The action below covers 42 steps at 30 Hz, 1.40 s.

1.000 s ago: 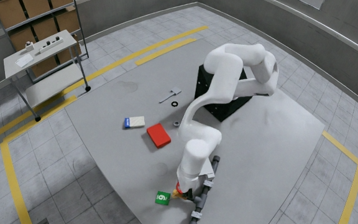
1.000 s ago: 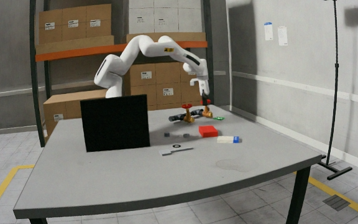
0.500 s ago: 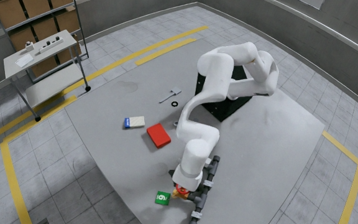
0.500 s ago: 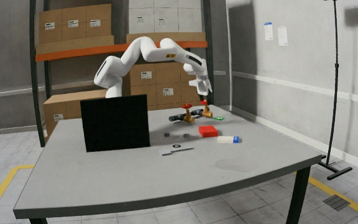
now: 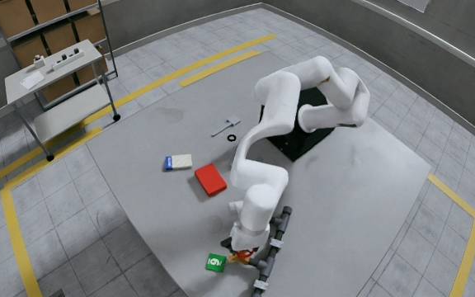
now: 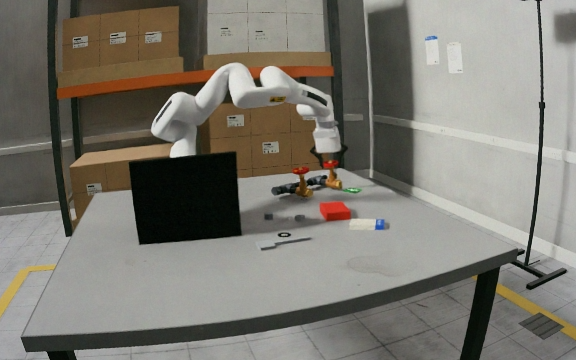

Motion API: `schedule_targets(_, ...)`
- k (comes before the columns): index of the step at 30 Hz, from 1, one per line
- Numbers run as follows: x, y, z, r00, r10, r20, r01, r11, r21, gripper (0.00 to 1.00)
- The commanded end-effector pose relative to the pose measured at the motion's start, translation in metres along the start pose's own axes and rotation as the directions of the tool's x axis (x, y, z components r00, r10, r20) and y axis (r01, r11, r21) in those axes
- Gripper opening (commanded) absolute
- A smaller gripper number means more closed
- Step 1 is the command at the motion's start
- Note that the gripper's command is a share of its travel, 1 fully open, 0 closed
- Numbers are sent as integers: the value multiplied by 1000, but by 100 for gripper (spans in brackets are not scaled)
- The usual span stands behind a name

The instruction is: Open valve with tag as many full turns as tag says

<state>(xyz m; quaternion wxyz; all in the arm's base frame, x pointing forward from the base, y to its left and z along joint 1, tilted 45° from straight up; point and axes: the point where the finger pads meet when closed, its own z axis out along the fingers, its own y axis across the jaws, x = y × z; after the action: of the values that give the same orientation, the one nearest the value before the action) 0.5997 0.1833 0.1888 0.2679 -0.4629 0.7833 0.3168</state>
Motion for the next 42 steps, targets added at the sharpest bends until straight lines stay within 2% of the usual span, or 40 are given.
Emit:
schedule_targets(1,0,-2,-1,984,-177,4,177,984,-14,0)
schedule_targets(12,0,-2,-1,932,-362,7,362,932,-13,0)
schedule_targets(23,0,-2,-1,919,-394,7,394,919,-13,0)
schedule_targets(24,0,-2,-1,919,-394,7,394,919,-13,100)
schedule_targets(42,0,-2,-1,919,-394,7,394,919,-13,100)
